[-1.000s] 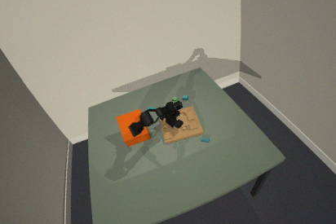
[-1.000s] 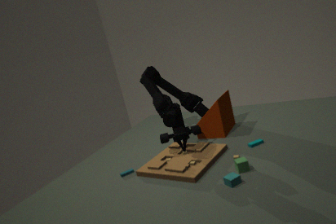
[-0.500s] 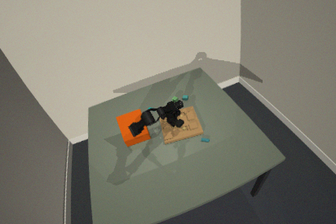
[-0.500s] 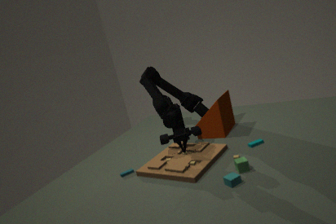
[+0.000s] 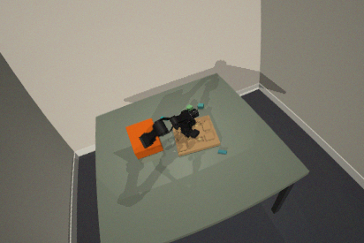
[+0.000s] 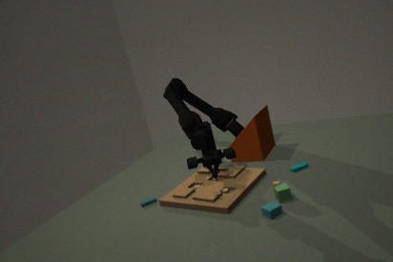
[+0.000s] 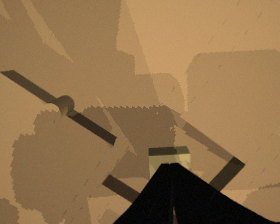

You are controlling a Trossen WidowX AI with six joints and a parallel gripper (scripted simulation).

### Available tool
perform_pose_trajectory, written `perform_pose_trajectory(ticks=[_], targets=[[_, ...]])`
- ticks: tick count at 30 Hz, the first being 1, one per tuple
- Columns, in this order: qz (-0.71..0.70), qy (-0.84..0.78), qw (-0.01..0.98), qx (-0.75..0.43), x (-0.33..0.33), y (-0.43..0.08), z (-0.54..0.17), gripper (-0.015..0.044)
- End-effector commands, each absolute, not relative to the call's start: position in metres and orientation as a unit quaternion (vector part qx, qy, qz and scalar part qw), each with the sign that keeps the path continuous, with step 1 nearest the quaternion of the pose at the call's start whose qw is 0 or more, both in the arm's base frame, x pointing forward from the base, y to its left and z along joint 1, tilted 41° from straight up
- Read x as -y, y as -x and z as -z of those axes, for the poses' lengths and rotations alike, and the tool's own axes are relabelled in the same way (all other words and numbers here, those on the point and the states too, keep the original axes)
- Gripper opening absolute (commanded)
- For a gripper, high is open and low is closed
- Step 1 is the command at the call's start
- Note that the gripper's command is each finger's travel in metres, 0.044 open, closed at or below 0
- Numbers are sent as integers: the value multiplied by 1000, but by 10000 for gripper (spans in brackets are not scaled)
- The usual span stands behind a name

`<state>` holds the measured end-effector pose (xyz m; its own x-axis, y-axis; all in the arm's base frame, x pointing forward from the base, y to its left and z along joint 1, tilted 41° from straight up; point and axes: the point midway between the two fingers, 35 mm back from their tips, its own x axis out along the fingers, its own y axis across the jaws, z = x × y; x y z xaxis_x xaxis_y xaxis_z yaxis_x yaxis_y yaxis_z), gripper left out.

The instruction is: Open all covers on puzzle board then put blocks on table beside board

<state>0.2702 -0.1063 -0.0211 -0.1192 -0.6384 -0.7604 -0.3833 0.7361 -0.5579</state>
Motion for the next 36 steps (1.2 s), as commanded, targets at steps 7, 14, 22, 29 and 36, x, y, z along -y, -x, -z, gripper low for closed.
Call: perform_pose_trajectory(ticks=[7, 14, 22, 29, 36], targets=[[120, 341, 570, -738, 107, -271, 20, 0], [129, 334, 574, -736, 101, -272, 14, 0], [129, 332, 574, -737, 82, -276, -7, 144], [133, 329, 577, -736, 66, -278, -28, 144], [133, 329, 577, -736, 74, -277, -19, 144]])
